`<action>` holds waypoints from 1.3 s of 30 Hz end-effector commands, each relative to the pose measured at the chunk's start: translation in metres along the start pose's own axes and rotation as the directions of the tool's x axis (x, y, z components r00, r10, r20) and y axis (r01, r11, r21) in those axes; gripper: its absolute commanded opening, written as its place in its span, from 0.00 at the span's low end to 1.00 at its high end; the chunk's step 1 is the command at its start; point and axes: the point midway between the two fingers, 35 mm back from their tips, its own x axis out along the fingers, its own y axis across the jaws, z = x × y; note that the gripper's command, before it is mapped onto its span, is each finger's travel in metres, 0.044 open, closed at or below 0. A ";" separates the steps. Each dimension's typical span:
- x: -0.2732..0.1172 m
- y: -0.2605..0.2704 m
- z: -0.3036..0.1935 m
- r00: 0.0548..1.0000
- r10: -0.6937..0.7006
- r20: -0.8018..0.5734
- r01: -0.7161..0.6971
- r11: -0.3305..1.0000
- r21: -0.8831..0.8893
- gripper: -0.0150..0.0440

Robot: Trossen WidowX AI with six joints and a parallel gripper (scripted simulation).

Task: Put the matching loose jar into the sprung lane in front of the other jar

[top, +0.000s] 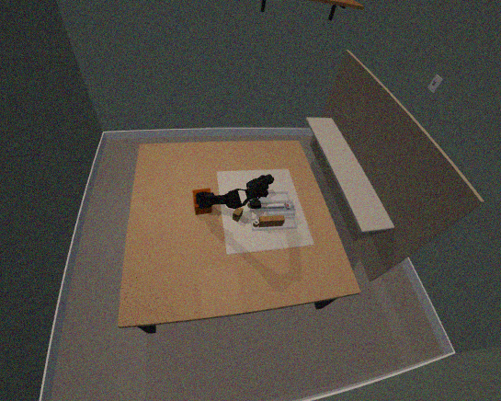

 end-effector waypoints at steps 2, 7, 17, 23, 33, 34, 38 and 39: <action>-0.005 -0.001 0.013 1.000 -0.001 0.029 0.000 1.000 0.017 0.25; -0.006 -0.001 0.015 1.000 -0.001 0.029 0.000 1.000 0.017 0.25; -0.007 -0.002 0.019 1.000 -0.001 0.029 0.000 1.000 0.017 0.25; -0.008 -0.002 0.021 1.000 -0.001 0.029 0.000 1.000 0.017 0.25; -0.009 -0.003 0.024 1.000 -0.001 0.029 0.000 1.000 0.017 0.25; -0.009 -0.003 0.024 1.000 -0.001 0.029 0.000 1.000 0.017 0.25; -0.008 -0.003 0.024 1.000 -0.001 0.029 0.000 1.000 0.017 0.25; -0.008 -0.003 0.024 1.000 -0.001 0.029 0.000 1.000 0.017 0.25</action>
